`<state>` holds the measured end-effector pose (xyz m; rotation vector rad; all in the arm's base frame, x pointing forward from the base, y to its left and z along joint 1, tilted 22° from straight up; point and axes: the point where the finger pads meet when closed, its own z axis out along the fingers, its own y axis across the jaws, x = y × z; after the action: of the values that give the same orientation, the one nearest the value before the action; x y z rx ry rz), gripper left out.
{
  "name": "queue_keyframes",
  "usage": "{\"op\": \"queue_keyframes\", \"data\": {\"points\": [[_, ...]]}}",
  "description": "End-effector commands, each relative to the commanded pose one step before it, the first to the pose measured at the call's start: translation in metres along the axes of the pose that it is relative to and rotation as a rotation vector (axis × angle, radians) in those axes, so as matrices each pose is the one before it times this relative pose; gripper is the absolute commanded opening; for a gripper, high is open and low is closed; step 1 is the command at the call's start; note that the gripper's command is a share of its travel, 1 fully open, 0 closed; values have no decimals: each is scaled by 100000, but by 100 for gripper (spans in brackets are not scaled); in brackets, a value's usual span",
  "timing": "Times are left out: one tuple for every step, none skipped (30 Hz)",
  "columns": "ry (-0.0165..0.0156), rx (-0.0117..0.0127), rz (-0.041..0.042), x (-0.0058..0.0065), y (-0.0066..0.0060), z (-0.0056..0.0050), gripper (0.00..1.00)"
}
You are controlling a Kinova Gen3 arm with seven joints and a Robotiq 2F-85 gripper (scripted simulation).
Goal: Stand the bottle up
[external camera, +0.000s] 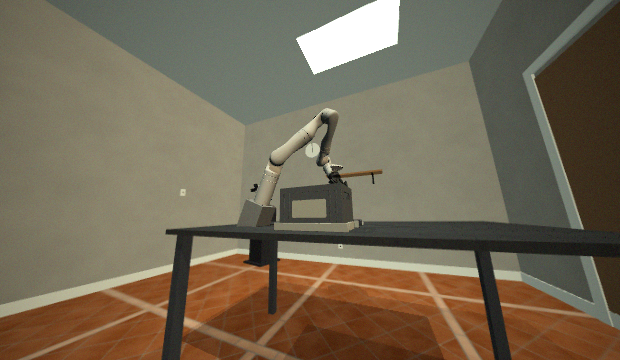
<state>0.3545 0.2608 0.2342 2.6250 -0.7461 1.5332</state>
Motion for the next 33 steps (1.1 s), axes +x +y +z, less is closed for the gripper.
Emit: {"op": "queue_keyframes", "data": {"points": [[47,126,102,45,-37,-47,0],[0,0,0,0,0,0,0],[0,0,0,0,0,0,0],[0,0,0,0,0,0,0],[0,0,0,0,0,0,0],[0,0,0,0,0,0,0],[0,0,0,0,0,0,0],[0,0,0,0,0,0,0],[0,0,0,0,0,0,0],[0,0,0,0,0,0,0],[0,0,0,0,0,0,0],[0,0,0,0,0,0,0],[0,0,0,0,0,0,0],[0,0,0,0,0,0,0],[0,0,0,0,0,0,0],[0,0,0,0,0,0,0],[2,0,0,0,0,0,0],[12,-2,0,0,0,0,0],[30,-5,0,0,1,1,0],[57,-10,0,-1,2,2,0],[89,-15,0,-1,3,3,0],[126,-21,0,-2,4,4,0],[168,-28,-1,-2,5,5,0],[212,-34,-1,-3,6,7,0],[259,-41,-1,-3,7,8,0],[0,0,0,0,0,0,0],[0,0,0,0,0,0,0],[307,-46,-1,-3,8,9,0],[355,-51,-1,-4,8,10,0],[402,-54,-1,-4,9,11,0],[449,-57,-1,-4,9,11,0],[494,-57,-1,-4,9,11,0],[536,-56,-1,-4,9,11,0]]}}
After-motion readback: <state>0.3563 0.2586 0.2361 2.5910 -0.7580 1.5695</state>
